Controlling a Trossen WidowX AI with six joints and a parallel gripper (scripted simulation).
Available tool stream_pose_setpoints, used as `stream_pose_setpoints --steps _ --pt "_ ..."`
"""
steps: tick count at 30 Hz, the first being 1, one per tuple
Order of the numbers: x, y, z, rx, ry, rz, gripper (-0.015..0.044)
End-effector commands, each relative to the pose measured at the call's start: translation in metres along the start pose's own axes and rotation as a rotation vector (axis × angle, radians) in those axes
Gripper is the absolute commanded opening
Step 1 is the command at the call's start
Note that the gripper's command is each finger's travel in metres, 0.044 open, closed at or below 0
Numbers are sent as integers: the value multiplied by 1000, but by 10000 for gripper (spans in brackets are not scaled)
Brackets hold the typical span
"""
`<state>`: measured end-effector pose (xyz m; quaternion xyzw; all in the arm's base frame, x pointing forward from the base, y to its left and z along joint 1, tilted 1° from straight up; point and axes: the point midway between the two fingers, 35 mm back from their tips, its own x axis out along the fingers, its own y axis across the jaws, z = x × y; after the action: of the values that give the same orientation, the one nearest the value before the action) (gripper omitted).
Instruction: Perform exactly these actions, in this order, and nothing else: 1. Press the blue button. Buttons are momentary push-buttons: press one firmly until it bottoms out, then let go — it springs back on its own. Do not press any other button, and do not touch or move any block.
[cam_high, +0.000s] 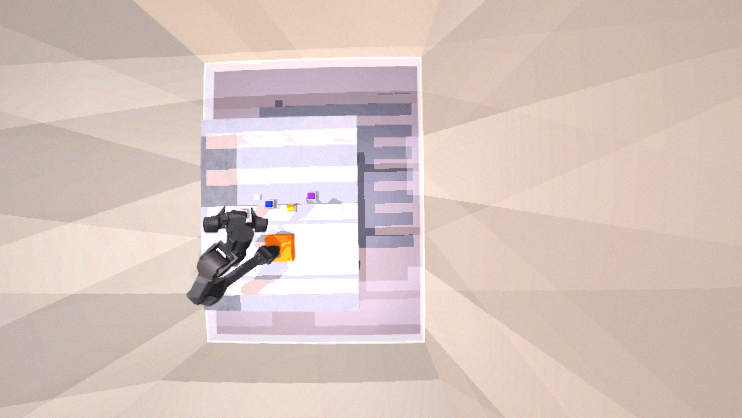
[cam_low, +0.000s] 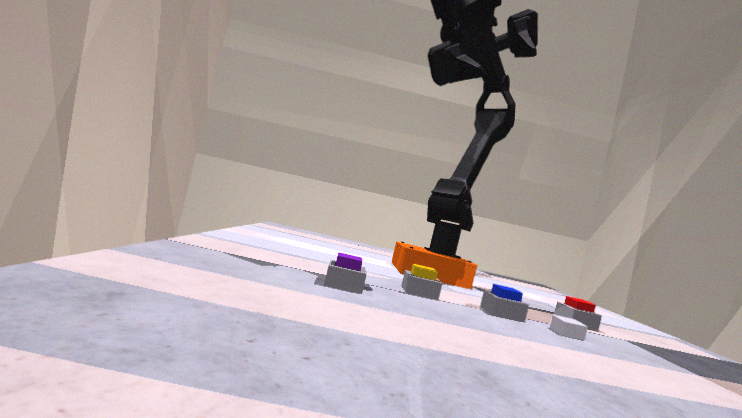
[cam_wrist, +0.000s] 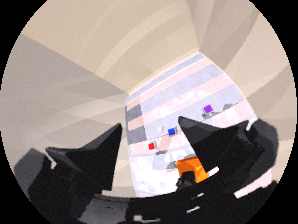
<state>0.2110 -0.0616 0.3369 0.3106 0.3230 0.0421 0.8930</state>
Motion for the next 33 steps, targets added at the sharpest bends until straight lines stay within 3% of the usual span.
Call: stream_pose_setpoints --steps 1,10,18,28,33 --pt "2 -1 -1 2 9 -3 400" --pt "102 -42 -51 -26 446 -198 400" --pt "174 -61 -127 -262 776 -481 400" --pt "184 -63 -142 -327 819 -538 400" --pt "214 -93 -173 -327 819 -538 269"
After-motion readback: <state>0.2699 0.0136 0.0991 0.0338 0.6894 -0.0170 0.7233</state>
